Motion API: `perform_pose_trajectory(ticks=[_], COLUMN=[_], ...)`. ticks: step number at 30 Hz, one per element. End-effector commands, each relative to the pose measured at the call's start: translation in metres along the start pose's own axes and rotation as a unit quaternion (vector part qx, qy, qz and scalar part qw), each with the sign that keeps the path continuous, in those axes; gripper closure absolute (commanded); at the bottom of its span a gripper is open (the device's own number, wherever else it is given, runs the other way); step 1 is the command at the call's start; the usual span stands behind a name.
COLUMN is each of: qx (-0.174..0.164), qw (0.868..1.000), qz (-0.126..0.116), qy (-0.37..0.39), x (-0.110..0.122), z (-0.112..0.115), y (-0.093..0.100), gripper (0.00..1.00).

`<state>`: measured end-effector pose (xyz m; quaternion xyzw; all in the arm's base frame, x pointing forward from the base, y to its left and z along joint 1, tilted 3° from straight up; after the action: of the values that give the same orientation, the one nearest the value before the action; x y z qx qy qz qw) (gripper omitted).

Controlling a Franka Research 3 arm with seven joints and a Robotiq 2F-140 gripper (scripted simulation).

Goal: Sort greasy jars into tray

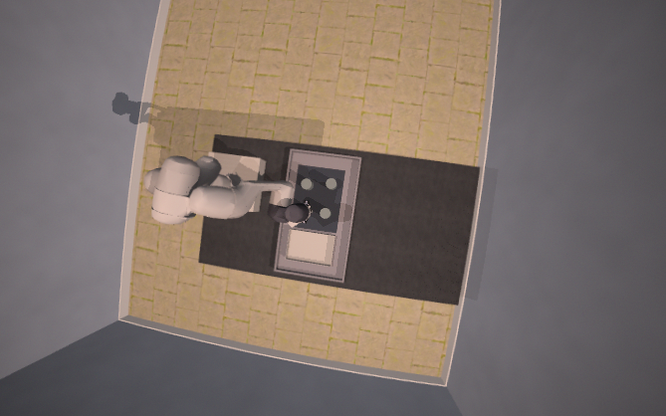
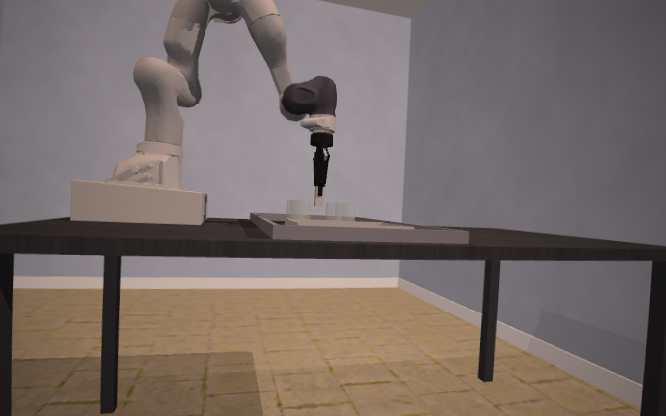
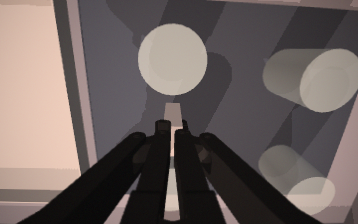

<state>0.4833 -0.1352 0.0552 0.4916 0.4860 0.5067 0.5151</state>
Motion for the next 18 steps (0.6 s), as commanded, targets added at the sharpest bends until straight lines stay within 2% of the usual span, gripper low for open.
perform_pose_trajectory(ticks=[1, 18], qx=[-0.002, -0.002], qw=[1.000, 1.000], qz=[-0.001, -0.001], qy=[-0.003, -0.003], x=[-0.0012, -0.0010], z=[0.0004, -0.0016], y=[0.0009, 0.0009], gripper=[1.00, 1.00])
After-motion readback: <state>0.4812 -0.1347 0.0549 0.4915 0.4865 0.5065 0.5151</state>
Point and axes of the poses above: the point where the finger pads meet when closed, its own y axis back along the fingers, its own x axis across the jaws, z = x × y, the point moved 3 cm from there along y, back along the fingers, and after that the axes turned 5 degrees about y, right-handed, at the moved point
